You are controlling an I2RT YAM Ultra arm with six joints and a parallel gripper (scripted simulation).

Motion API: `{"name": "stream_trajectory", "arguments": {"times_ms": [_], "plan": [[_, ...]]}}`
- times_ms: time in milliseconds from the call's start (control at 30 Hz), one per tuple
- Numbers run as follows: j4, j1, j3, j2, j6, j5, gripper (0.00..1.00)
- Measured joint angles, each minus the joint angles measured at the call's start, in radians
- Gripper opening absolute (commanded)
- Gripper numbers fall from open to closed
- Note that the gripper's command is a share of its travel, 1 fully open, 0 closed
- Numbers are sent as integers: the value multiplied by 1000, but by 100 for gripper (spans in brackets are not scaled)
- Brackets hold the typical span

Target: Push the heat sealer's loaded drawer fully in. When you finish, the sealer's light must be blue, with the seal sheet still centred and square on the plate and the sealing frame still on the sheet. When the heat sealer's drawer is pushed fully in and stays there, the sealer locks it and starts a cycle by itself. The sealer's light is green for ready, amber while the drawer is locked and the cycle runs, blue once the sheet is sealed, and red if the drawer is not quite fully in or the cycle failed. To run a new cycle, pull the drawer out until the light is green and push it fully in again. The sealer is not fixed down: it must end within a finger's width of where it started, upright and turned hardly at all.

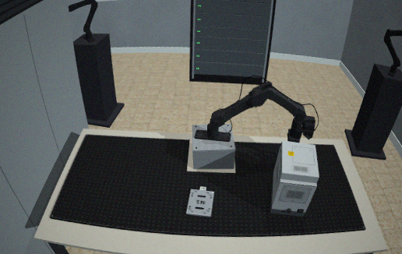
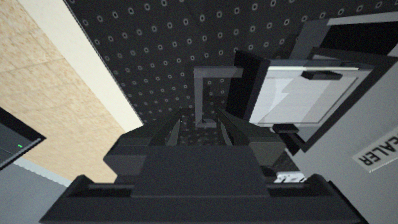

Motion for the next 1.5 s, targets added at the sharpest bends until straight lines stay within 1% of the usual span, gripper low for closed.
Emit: {"name": "stream_trajectory", "arguments": {"times_ms": [533,1500], "plan": [[-72,0,52,-22,0,0,45],[-85,0,55,-23,0,0,45]]}}
